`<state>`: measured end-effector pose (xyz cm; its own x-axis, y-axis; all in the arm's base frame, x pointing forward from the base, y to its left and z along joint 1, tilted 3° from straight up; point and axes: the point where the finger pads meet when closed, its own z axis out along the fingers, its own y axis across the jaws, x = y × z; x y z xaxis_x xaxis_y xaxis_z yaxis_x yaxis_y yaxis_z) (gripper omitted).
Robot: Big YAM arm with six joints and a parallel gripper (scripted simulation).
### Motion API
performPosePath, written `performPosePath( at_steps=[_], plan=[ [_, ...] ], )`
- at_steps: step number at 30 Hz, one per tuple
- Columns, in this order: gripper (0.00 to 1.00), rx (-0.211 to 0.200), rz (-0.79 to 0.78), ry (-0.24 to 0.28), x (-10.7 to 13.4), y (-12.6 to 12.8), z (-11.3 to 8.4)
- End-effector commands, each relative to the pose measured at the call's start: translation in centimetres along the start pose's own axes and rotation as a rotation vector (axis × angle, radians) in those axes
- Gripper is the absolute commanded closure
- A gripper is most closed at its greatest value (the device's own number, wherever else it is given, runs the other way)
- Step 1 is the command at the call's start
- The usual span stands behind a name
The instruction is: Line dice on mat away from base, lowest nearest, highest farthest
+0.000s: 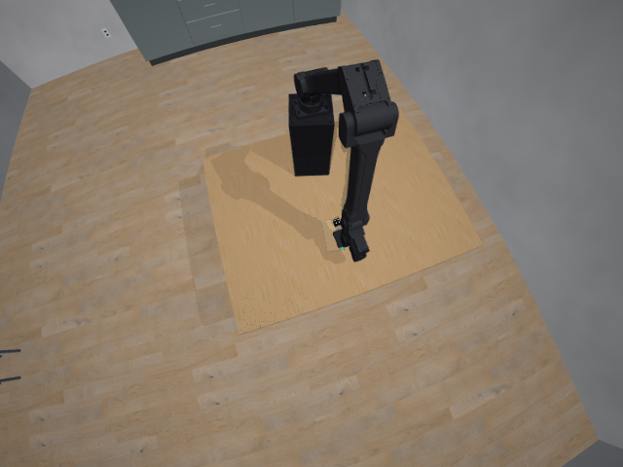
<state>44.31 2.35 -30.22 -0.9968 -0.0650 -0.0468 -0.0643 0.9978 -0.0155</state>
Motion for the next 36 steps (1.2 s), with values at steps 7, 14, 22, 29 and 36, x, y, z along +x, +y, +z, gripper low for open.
performPosePath(
  at_steps=[7,14,22,29,36],
  plan=[
    [0.61,-0.001,0.012,-0.025,-1.2,-0.7,-4.3],
    [0.61,-0.001,0.014,-0.025,-1.1,-0.6,-7.0],
    [0.61,-0.001,0.014,-0.025,-1.0,-0.5,-10.1],
    [0.61,-0.001,0.014,-0.031,-1.3,-0.4,-10.5],
    [0.00,-0.001,0.014,-0.028,-1.2,-0.4,-10.1]
  ],
)
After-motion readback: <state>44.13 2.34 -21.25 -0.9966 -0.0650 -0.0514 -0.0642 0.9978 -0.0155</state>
